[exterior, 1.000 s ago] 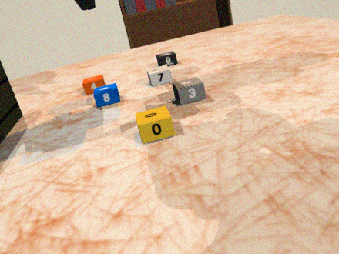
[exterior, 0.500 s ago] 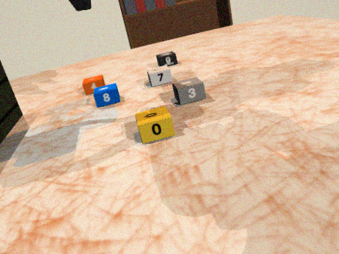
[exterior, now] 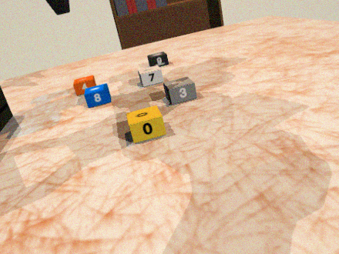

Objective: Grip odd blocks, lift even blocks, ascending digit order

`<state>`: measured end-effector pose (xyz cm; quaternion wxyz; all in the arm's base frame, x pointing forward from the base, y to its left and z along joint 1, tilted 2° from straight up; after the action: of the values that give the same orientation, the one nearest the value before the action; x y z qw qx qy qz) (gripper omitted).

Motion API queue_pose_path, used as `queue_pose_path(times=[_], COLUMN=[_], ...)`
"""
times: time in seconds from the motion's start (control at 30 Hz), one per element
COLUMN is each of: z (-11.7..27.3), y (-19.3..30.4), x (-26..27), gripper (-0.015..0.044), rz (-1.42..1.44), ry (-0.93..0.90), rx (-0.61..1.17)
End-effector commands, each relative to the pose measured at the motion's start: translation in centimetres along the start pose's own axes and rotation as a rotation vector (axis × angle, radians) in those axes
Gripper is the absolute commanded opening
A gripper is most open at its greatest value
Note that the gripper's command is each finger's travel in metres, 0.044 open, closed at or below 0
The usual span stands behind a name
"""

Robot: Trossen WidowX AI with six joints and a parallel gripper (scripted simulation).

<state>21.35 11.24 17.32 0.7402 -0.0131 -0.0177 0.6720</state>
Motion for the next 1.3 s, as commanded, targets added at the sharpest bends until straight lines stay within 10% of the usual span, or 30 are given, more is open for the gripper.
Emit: queue_pose_path(times=[0.0, 0.67, 1.27], z=[0.1, 0.2, 0.5], y=[1.3, 1.2, -10.5], x=[1.3, 1.4, 8.9], gripper=[0.04, 0.04, 0.04], rz=[-0.015, -0.015, -0.015], ry=[0.001, 0.0, -0.006], rx=[-0.005, -0.005, -0.014])
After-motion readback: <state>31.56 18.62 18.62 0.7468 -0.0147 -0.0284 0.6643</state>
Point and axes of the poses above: the point midway between the two fingers, 35 mm back from their tips, its own z axis back along the fingers, its own x axis across the jaws, y = z × x, the point moved 10 cm from there along z, back along the fingers, and after that the axes turned 12 degrees about -z, right-handed, at the moved point
